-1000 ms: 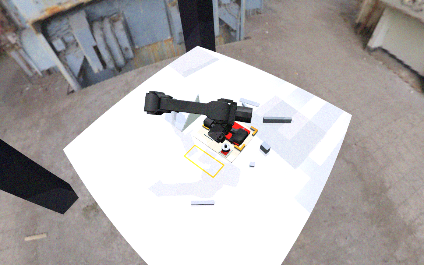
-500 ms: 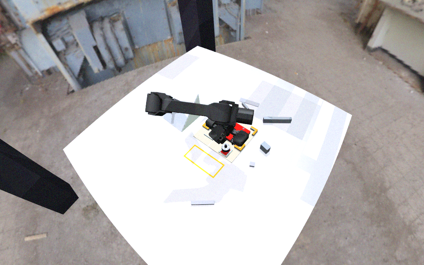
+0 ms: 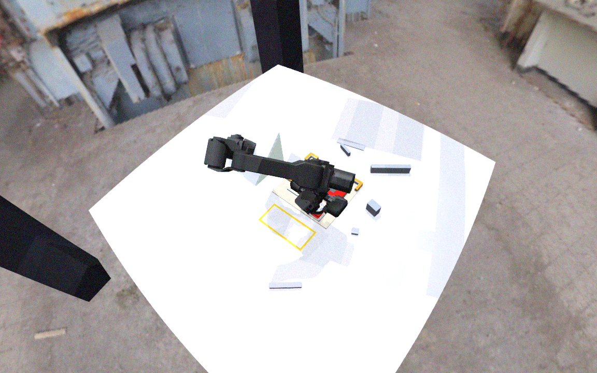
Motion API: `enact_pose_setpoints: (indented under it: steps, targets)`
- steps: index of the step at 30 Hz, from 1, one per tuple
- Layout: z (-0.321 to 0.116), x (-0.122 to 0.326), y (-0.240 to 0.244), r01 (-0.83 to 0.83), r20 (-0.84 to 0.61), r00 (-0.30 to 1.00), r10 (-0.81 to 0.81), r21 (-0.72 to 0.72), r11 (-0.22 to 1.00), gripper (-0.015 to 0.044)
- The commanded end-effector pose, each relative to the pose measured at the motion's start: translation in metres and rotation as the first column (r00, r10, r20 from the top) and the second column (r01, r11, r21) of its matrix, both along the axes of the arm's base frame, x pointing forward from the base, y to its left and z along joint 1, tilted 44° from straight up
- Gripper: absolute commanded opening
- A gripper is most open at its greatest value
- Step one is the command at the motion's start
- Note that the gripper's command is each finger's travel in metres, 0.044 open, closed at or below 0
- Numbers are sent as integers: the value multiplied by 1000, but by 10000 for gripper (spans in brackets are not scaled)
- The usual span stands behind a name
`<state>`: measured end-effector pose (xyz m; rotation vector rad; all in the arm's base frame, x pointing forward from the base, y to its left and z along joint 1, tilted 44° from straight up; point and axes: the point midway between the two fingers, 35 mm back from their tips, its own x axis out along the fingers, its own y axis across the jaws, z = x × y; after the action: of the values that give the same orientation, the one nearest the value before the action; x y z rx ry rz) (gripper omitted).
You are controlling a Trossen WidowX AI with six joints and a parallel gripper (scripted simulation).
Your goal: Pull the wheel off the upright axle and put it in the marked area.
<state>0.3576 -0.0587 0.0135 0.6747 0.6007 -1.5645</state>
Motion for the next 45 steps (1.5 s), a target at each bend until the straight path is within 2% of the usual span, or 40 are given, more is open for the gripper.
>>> enact_pose_setpoints:
  steps: [1,2,10,15,16,45]
  targets:
    - [0,0,0,2,-1,1000,-2,0,1000,221]
    - [0,0,0,2,-1,1000,-2,0,1000,195]
    - [0,0,0,2,-1,1000,-2,0,1000,142]
    - [1,0,0,2,-1,1000,-2,0,1000,10]
    - [1,0,0,2,-1,1000,-2,0,1000,0]
    - [8,1,7,0,-2,1000,0,0,1000,0]
